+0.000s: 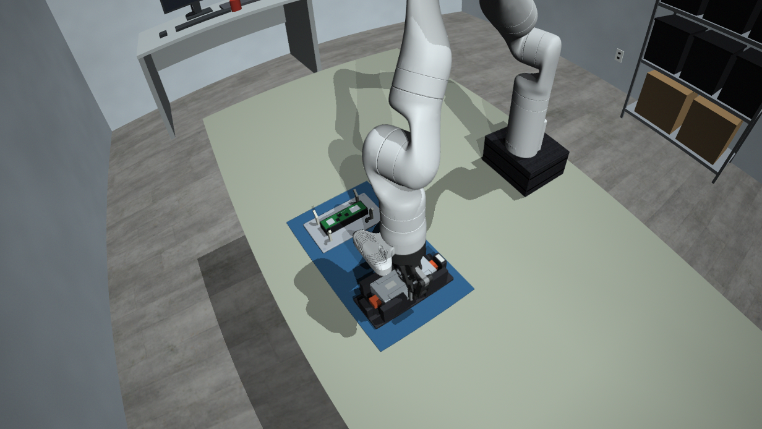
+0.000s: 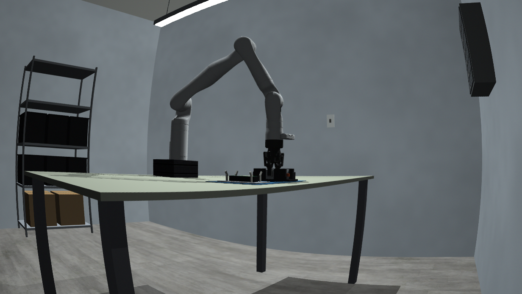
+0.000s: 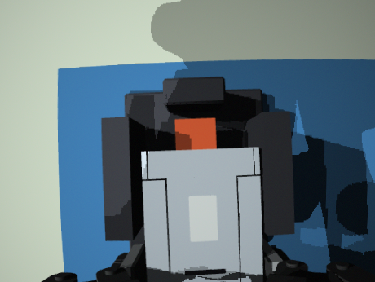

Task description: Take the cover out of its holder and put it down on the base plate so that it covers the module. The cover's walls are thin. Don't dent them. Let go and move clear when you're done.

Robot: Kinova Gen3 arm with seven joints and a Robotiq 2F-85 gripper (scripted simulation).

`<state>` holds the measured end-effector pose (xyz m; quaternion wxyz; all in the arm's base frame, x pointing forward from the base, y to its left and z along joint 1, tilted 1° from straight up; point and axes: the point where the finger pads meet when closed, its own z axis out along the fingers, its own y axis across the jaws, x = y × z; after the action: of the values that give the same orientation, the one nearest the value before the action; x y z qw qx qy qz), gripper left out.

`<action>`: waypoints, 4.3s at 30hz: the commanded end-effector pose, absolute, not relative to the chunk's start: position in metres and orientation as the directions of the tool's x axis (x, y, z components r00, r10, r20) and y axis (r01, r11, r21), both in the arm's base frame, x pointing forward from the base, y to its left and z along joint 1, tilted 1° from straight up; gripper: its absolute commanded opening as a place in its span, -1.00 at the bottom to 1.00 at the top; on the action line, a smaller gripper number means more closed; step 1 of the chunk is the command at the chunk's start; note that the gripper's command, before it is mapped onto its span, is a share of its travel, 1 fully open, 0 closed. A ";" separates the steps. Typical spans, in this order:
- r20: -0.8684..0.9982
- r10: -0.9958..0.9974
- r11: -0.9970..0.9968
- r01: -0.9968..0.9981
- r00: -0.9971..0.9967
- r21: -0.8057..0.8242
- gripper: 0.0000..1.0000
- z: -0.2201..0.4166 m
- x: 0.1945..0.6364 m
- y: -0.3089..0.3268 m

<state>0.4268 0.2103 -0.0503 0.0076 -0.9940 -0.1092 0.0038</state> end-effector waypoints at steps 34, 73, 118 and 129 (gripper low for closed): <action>-0.004 0.217 -0.976 0.217 0.976 -0.016 -1.00 -0.049 0.428 0.210; -0.017 0.218 -0.976 0.218 0.976 -0.013 -1.00 0.006 0.423 0.208; -0.019 0.218 -0.976 0.218 0.976 -0.013 -1.00 0.005 0.423 0.208; -0.019 0.218 -0.976 0.218 0.976 -0.013 -1.00 0.005 0.423 0.208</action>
<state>0.4221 0.2073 0.0039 0.0049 -0.9939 -0.1098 0.0111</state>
